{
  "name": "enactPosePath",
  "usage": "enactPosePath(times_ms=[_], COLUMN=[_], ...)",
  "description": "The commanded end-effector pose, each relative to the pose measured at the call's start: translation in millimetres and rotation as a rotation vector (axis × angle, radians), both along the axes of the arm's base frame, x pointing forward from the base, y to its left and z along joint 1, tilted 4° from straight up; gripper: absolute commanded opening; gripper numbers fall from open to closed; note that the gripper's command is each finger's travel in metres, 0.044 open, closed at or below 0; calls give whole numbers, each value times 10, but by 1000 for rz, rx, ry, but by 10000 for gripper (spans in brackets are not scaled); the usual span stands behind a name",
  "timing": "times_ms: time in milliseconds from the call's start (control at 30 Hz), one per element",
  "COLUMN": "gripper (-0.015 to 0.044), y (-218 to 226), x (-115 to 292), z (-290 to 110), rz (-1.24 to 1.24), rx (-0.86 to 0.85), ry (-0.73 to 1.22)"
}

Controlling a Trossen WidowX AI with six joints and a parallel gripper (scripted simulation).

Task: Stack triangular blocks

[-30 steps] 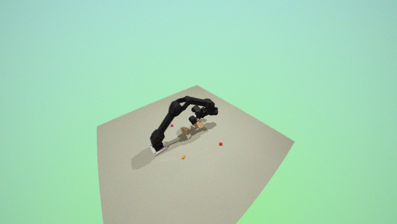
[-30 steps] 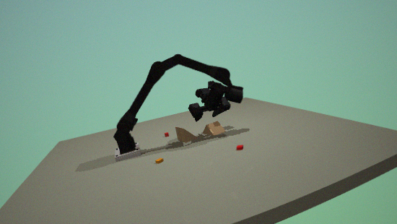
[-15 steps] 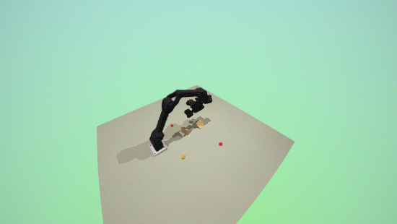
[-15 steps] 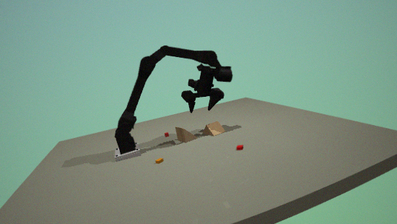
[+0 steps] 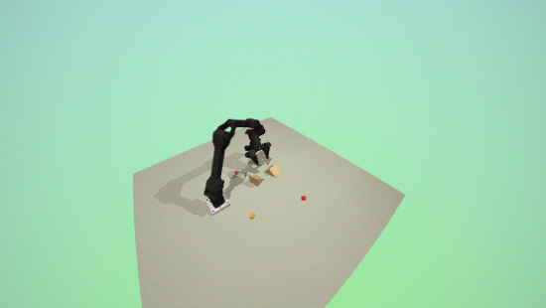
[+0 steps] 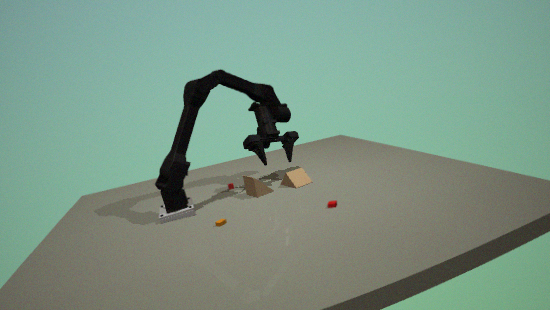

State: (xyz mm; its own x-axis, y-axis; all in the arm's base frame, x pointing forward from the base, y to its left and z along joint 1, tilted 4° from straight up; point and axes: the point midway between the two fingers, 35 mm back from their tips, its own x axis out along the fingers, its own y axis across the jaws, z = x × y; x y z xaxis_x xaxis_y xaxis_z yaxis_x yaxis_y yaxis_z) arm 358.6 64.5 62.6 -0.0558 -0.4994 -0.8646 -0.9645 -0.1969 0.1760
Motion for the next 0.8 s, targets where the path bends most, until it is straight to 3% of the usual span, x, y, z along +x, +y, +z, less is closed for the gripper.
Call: enactPosePath(times_ms=[0, 367, 767], gripper=[440, 440, 440], y=[190, 180, -498], x=[48, 52, 205], z=[98, 86, -587], rz=[91, 90, 91], rx=[-253, -252, -259], ry=[-213, -213, -215])
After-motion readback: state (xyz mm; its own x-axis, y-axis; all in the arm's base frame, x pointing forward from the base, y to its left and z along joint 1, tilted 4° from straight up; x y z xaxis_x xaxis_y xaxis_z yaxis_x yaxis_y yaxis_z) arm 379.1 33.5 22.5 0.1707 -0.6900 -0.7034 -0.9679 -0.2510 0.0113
